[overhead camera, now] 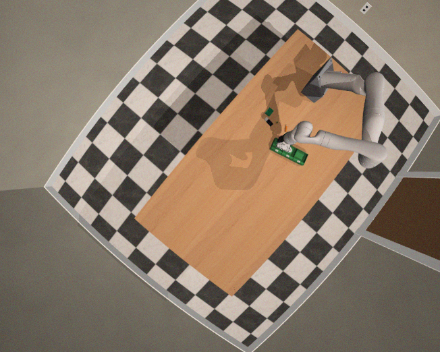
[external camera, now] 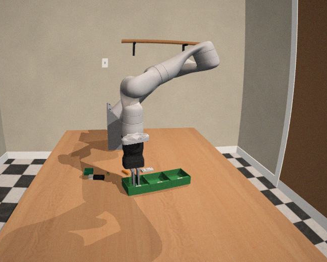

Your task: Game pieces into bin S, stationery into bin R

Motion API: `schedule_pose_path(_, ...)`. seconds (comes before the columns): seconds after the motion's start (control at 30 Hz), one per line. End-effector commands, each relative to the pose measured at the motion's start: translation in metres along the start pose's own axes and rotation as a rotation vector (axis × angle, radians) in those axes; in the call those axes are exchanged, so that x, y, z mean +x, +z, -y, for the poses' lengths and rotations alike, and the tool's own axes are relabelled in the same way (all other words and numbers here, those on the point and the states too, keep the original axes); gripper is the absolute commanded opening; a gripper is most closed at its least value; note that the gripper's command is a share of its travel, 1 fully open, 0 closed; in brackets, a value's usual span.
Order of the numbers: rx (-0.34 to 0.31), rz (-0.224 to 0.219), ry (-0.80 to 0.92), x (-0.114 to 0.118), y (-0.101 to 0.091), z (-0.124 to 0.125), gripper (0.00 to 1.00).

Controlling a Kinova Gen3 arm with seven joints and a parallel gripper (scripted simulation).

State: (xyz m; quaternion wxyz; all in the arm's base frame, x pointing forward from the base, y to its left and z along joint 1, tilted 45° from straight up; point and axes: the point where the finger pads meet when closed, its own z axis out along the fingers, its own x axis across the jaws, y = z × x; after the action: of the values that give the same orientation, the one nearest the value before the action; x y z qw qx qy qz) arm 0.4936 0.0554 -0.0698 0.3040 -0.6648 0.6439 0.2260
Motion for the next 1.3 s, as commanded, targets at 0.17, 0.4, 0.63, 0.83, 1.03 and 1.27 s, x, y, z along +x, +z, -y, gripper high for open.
schedule_pose_path(0.17, 0.004, -0.001, 0.0, 0.0, -0.01, 0.002, 0.31)
schedule_pose_path(0.4, 0.004, -0.001, 0.0, 0.0, -0.02, 0.002, 0.31)
schedule_pose_path(0.63, 0.004, -0.001, 0.0, 0.0, -0.032, 0.002, 0.31)
schedule_pose_path(0.83, 0.004, -0.001, 0.0, 0.0, -0.043, 0.001, 0.31)
schedule_pose_path(1.03, 0.004, -0.001, 0.0, -0.02, -0.043, 0.001, 0.31)
schedule_pose_path(1.27, 0.004, -0.001, 0.0, -0.045, -0.042, 0.0, 0.31)
